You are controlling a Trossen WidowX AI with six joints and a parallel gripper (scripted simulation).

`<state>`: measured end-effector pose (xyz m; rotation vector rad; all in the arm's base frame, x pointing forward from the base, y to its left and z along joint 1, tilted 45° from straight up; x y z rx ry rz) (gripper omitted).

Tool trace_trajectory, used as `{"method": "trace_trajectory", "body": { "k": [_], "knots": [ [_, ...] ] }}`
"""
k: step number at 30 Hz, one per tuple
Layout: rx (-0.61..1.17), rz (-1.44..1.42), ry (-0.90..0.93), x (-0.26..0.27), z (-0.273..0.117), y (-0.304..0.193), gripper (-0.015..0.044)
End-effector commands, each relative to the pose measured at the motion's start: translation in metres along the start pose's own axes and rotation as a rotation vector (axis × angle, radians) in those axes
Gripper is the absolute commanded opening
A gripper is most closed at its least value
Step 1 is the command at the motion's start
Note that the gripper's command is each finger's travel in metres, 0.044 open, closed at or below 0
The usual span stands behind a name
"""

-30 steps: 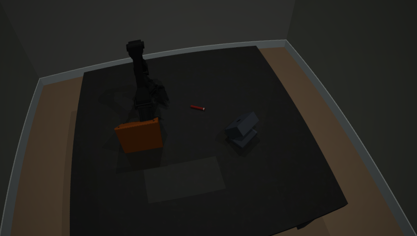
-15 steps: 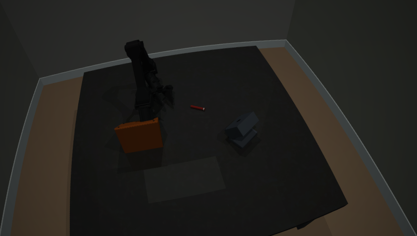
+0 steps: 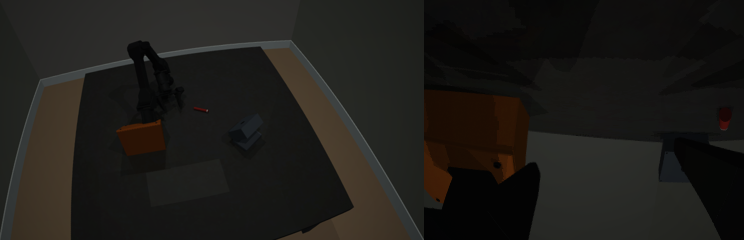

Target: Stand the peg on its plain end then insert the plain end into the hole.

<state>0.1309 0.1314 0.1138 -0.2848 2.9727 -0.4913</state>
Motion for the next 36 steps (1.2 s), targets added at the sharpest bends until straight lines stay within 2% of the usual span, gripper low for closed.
{"method": "trace_trajectory", "body": {
  "k": [1, 36],
  "knots": [
    [-0.032, 0.102, 0.042, -0.007, 0.002, -0.001, 0.0440],
    [-0.296, 1.126, 0.529, -0.072, 0.032, -0.035, 0.0440]
  ]
}}
Point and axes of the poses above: the point midway between the two fingers, 35 mm back from their tips, its own z axis out along the fingers, its own x axis across the jaws, y = z × x, the point moved 4 cm from there along -z, back along the fingers, and after that the axes turned 3 degrees about z, right-handed, at the moved point
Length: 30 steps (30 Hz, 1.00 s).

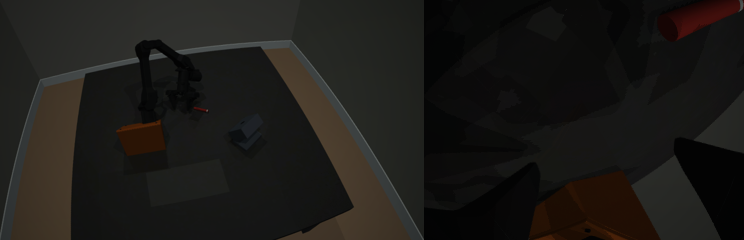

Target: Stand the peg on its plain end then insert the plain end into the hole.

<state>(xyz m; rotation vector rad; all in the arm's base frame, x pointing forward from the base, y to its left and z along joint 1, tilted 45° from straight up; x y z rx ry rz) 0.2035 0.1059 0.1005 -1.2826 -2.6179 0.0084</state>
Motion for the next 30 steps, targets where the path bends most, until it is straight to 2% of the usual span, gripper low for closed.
{"method": "trace_trajectory", "body": {
  "k": [1, 30],
  "knots": [
    [-0.033, 0.105, 0.052, -0.009, -0.003, 0.006, 0.0440],
    [-0.244, 0.942, 0.530, -0.105, -0.026, 0.018, 0.0440]
  ]
}}
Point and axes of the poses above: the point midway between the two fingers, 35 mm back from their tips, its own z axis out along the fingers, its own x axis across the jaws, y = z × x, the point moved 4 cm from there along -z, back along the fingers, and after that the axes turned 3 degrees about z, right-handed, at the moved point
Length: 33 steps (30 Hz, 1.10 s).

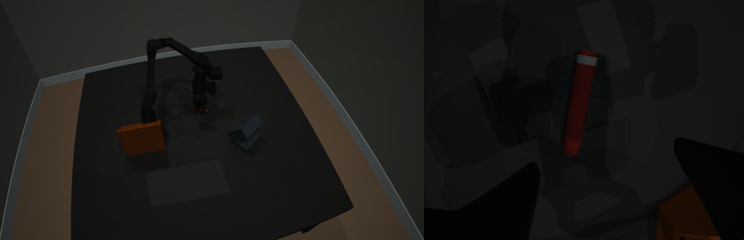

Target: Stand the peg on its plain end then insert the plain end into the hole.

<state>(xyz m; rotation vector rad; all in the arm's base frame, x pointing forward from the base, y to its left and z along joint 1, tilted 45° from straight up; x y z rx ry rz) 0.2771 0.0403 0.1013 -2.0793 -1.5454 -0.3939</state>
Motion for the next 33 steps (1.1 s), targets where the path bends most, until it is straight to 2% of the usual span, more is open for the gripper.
{"method": "trace_trajectory", "body": {
  "k": [1, 10, 14, 33],
  "knots": [
    [-0.025, 0.096, 0.067, -0.005, -0.009, 0.011, 0.0440],
    [-0.073, 0.329, 0.232, -0.025, -0.031, 0.034, 0.0440],
    [-0.076, 0.346, 0.244, -0.027, -0.033, 0.036, 0.0440],
    [-0.077, 0.346, 0.242, -0.021, -0.006, 0.042, 0.0440]
  ]
}}
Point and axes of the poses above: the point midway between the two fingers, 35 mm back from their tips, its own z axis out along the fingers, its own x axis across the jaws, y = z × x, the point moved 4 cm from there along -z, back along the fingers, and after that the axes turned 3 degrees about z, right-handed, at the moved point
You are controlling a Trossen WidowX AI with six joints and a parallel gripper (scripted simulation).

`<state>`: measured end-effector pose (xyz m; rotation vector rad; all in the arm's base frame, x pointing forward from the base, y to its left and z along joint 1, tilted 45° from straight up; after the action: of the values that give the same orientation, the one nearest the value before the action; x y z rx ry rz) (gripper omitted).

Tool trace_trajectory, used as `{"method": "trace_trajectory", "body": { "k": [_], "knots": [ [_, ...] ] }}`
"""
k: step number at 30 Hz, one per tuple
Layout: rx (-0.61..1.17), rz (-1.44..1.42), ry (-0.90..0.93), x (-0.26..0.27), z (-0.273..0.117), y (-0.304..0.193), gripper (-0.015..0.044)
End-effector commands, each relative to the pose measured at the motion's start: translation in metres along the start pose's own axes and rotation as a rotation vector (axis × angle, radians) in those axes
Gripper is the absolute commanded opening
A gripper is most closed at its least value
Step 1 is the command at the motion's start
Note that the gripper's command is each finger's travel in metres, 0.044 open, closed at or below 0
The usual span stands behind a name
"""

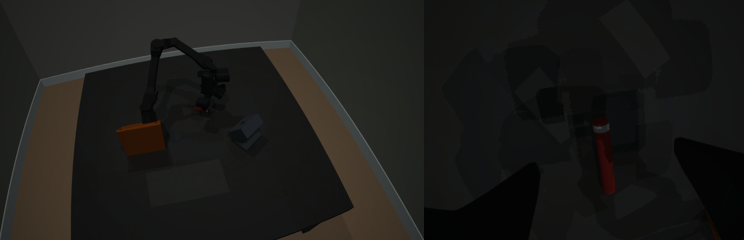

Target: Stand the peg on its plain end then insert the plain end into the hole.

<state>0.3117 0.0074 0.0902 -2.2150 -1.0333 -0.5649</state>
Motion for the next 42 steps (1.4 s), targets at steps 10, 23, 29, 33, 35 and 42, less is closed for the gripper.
{"method": "trace_trajectory", "body": {
  "k": [10, 23, 29, 33, 35, 42],
  "knots": [
    [0.008, 0.008, 0.001, -0.001, 0.022, -0.002, 0.0440],
    [0.010, 0.008, 0.004, -0.001, 0.043, -0.003, 0.0440],
    [0.011, 0.008, 0.005, -0.001, 0.052, -0.005, 0.0440],
    [0.011, 0.008, 0.005, -0.001, 0.053, -0.005, 0.0387],
    [0.011, 0.008, 0.005, -0.001, 0.053, -0.005, 0.0335],
    [0.011, 0.008, 0.005, -0.001, 0.053, -0.005, 0.0151]
  ]
}}
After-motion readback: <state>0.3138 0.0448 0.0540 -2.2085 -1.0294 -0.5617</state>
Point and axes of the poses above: the point midway between the two fingers, 35 mm back from their tips, its own z axis out along the fingers, its own x axis across the jaws, y = z × x, the point moved 4 cm from there along -z, back along the fingers, and after that the axes turned 3 degrees about z, right-handed, at the moved point
